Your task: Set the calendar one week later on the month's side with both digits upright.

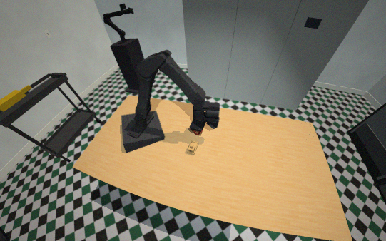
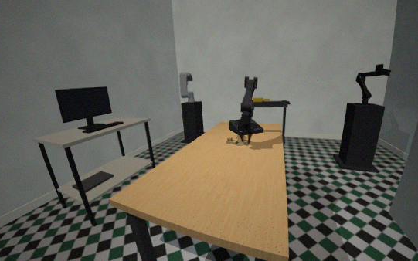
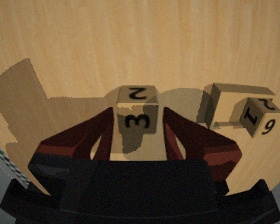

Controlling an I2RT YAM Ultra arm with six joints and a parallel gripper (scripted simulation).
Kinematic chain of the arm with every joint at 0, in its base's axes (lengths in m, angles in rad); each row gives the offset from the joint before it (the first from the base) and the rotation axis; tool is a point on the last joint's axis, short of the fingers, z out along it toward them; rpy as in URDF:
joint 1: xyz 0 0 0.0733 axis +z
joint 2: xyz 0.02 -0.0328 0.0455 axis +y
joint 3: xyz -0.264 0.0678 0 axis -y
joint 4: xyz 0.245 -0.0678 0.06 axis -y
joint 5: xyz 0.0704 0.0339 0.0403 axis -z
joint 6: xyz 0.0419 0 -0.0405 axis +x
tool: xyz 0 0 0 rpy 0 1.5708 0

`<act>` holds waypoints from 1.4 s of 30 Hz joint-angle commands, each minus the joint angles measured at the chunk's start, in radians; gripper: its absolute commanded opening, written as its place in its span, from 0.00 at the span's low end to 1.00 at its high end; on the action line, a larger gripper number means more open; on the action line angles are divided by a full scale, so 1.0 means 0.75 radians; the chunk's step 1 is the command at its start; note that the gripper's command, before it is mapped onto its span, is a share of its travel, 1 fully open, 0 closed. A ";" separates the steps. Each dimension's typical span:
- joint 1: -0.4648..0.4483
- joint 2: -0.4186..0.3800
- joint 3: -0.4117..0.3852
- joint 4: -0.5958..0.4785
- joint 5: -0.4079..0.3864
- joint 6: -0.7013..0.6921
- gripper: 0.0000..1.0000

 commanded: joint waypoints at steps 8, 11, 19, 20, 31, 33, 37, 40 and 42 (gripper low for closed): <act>-0.027 -0.117 0.109 -0.194 -0.004 -0.022 0.45; -0.038 -0.150 0.160 -0.279 -0.007 -0.033 0.45; -0.055 -0.194 0.251 -0.416 -0.010 -0.049 0.45; -0.055 -0.195 0.254 -0.421 -0.010 -0.050 0.45; -0.056 -0.196 0.257 -0.425 -0.010 -0.051 1.00; -0.056 -0.196 0.257 -0.425 -0.010 -0.051 1.00; -0.056 -0.196 0.257 -0.425 -0.010 -0.051 1.00; -0.056 -0.196 0.257 -0.425 -0.010 -0.051 1.00; -0.056 -0.196 0.257 -0.425 -0.010 -0.051 1.00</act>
